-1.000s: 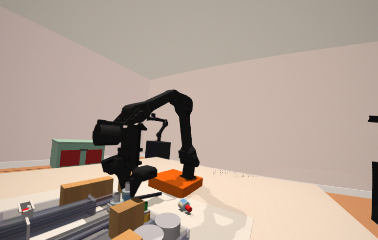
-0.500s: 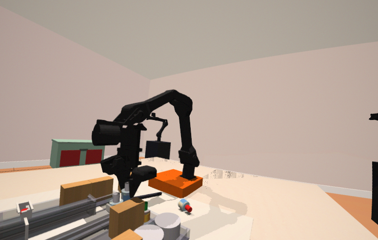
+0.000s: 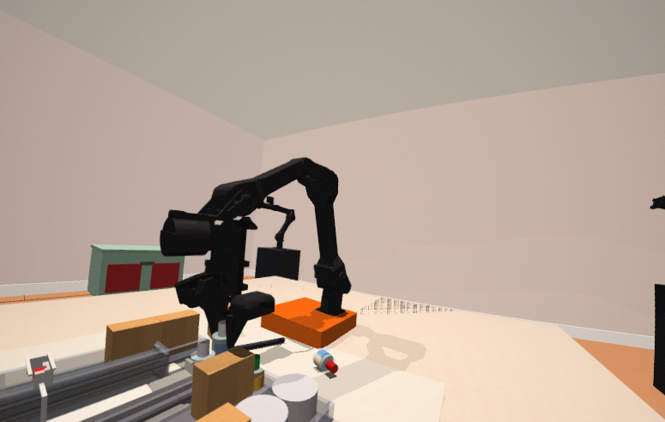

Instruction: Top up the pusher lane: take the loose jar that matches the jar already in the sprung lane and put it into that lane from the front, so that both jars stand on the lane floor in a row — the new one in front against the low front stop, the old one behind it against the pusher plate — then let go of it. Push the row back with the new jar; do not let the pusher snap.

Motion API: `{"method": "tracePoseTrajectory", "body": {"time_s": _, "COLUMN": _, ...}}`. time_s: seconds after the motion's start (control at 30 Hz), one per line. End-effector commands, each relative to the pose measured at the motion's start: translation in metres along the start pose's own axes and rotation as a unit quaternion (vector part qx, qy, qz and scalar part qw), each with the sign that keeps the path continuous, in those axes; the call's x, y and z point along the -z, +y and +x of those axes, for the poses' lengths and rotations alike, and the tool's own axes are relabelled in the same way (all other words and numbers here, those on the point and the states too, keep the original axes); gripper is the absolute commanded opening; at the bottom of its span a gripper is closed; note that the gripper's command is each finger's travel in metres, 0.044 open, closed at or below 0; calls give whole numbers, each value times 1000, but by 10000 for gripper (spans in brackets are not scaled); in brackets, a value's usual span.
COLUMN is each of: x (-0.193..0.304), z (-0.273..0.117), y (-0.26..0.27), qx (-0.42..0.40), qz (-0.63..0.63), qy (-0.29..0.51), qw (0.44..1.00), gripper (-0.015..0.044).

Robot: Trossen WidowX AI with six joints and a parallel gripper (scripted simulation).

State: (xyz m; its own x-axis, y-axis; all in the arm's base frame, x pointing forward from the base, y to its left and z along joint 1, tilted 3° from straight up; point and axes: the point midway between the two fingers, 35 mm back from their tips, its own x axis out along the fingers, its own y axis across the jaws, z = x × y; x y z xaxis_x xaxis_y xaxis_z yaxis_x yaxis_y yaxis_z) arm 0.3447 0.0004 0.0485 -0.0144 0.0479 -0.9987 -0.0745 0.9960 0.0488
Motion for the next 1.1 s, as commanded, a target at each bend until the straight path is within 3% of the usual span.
{"method": "tracePoseTrajectory", "body": {"time_s": 0.0, "x": -8, "z": -3, "y": -1, "qx": 3, "qz": 1, "qy": -13, "qw": 1000, "gripper": 0}}
{"method": "tracePoseTrajectory", "body": {"time_s": 1.07, "x": -8, "z": 9, "y": -1, "qx": 3, "qz": 1, "qy": -13, "qw": 1000, "gripper": 0}}
